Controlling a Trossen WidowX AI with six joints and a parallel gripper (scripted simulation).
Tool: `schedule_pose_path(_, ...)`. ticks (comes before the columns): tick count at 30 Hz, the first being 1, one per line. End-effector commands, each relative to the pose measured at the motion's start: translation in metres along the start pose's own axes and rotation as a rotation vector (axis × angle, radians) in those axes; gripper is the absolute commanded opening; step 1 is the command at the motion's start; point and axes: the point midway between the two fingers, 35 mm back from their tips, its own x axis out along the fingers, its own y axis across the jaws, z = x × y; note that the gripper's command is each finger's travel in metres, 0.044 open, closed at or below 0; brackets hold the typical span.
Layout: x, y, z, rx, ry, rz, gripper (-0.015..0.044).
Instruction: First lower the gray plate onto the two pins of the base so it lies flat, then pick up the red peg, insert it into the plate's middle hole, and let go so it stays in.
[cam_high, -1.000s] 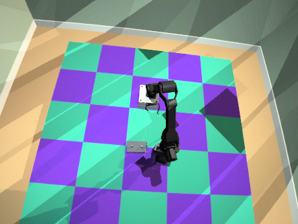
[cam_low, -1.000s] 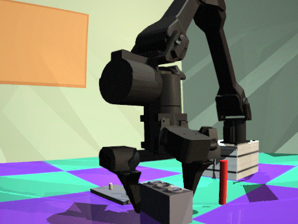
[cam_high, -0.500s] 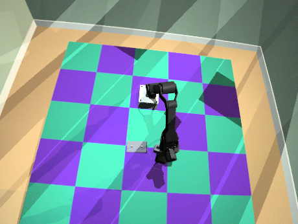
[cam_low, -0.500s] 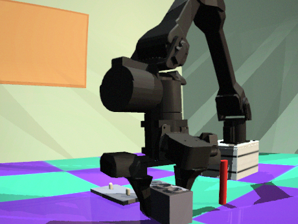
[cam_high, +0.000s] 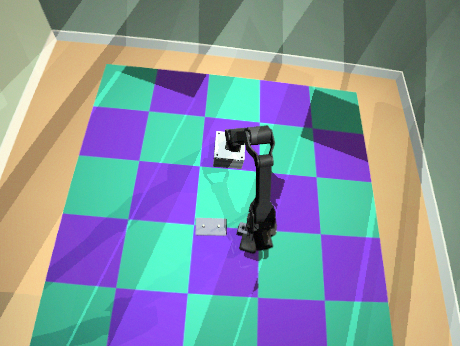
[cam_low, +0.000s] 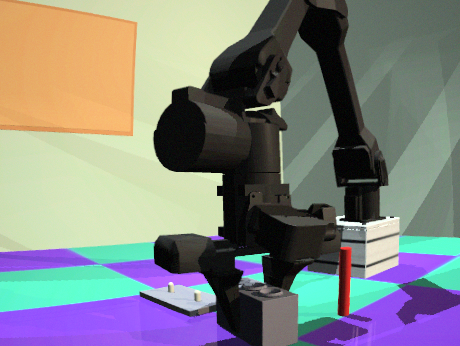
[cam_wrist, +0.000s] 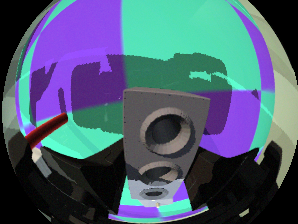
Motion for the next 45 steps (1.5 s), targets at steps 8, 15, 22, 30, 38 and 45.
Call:
schedule_pose_path(8,-0.03,-0.007,0.001,-0.007,0.004,-0.006,0.0)
schedule_pose_path(15,-0.047,-0.009,0.0,-0.017,0.006,-0.012,0.0)
schedule_pose_path(22,-0.068,-0.011,0.0,-0.015,0.006,-0.011,0.0)
schedule_pose_path(30,-0.094,-0.011,-0.002,-0.011,0.005,-0.009,0.0)
schedule_pose_path(38,-0.119,-0.01,-0.004,-0.007,0.004,-0.006,0.0)
schedule_pose_path(45,-0.134,-0.009,-0.006,-0.005,0.004,-0.005,0.0)
